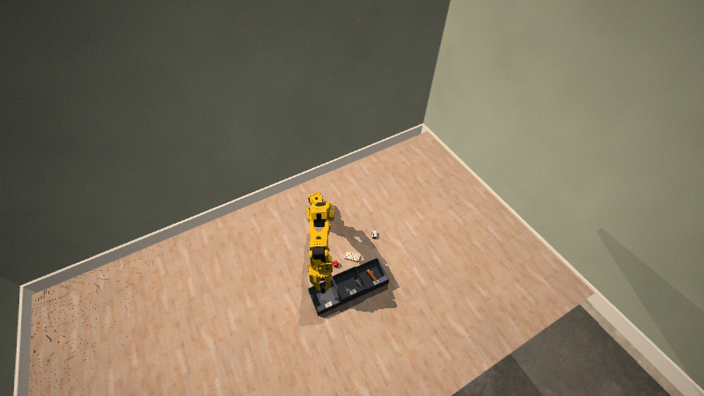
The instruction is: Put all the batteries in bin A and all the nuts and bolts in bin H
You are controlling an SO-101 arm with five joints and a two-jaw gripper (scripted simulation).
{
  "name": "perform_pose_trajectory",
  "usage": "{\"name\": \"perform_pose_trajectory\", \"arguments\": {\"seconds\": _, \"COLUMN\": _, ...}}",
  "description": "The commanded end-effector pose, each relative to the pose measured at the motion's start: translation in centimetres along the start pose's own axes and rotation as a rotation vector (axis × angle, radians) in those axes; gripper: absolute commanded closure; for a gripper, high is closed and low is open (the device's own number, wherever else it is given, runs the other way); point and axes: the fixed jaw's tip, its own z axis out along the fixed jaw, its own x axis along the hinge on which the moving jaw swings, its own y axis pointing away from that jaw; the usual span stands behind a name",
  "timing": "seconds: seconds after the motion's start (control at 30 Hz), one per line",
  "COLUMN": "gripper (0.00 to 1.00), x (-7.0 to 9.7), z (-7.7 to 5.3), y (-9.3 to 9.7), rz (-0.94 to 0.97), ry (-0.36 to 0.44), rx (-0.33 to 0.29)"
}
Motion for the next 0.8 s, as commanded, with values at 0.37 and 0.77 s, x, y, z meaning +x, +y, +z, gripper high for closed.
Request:
{"name": "perform_pose_trajectory", "arguments": {"seconds": 0.37, "gripper": 1.0, "x": 1.06, "z": -1.09, "y": 0.3, "rz": 0.0, "ry": 0.069, "rx": -0.002}}
{"name": "perform_pose_trajectory", "arguments": {"seconds": 0.77, "gripper": 1.0, "x": 0.85, "z": -0.36, "y": 0.29, "rz": 0.0, "ry": 0.05, "rx": -0.002}}
